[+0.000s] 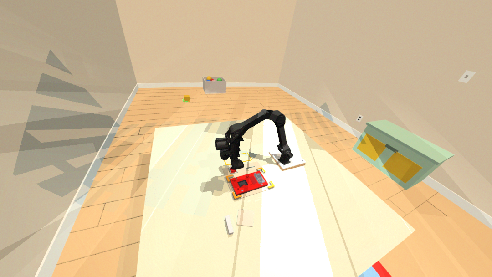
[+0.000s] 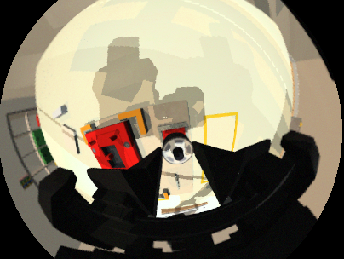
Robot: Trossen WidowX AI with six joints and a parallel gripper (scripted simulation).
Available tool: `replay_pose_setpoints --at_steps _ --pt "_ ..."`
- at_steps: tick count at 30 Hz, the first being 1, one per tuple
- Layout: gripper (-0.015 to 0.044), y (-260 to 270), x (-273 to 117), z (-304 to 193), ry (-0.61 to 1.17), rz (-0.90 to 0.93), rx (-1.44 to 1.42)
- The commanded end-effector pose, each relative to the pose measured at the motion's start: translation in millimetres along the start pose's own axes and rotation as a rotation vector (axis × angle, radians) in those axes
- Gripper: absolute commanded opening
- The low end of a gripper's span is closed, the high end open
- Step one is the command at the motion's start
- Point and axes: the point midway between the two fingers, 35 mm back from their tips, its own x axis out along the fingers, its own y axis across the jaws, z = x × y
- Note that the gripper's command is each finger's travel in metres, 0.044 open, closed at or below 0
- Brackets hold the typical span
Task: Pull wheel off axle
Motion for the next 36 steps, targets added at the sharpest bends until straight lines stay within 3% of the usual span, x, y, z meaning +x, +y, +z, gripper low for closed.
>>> replay_pose_setpoints --at_steps 1,36 --pt "0.0000 0 -12 0 -0.011 -0.001 0.000" --pt "0.0000 0 -24 -1 -0.009 -0.001 -0.002"
